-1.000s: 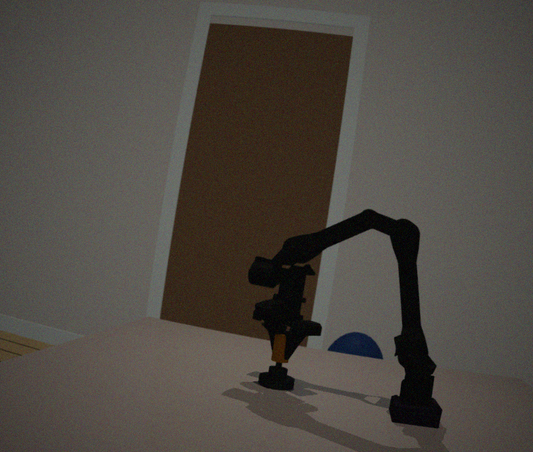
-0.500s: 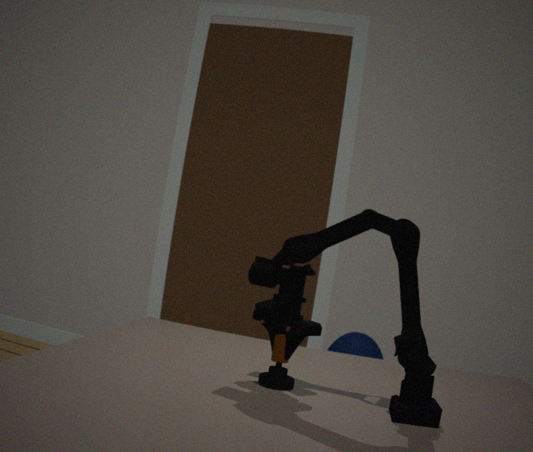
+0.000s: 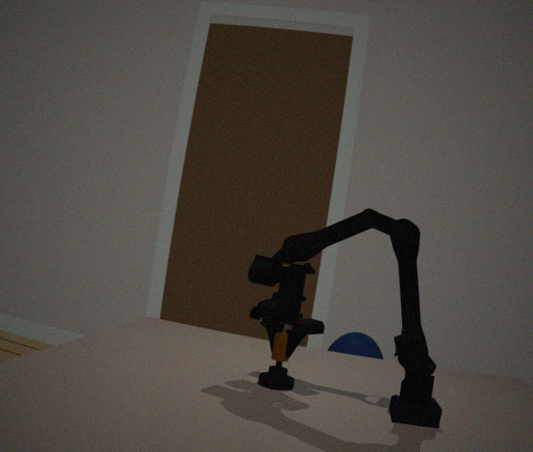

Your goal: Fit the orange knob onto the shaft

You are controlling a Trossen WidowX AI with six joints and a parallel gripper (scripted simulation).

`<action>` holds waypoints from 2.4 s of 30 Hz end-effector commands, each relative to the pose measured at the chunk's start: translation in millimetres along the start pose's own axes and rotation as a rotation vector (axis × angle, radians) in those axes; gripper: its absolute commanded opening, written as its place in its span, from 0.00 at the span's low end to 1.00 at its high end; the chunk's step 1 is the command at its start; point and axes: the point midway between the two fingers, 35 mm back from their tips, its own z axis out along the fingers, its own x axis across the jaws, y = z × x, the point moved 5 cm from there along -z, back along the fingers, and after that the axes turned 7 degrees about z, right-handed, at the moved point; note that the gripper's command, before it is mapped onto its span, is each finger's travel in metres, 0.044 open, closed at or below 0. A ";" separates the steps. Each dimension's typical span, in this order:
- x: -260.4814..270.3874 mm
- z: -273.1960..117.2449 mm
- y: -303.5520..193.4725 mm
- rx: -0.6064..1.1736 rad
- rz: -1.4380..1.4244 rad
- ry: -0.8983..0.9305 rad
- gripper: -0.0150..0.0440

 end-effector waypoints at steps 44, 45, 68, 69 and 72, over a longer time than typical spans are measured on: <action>0.4 2.6 0.2 -0.001 -0.273 0.000 0.25; 0.6 2.9 0.1 -0.001 -0.273 0.000 0.25; 0.4 4.8 -0.4 -0.001 -0.273 0.000 0.25; 0.4 4.8 -0.4 -0.001 -0.273 0.000 0.25; 0.5 2.4 -0.4 -0.001 -0.273 0.000 0.25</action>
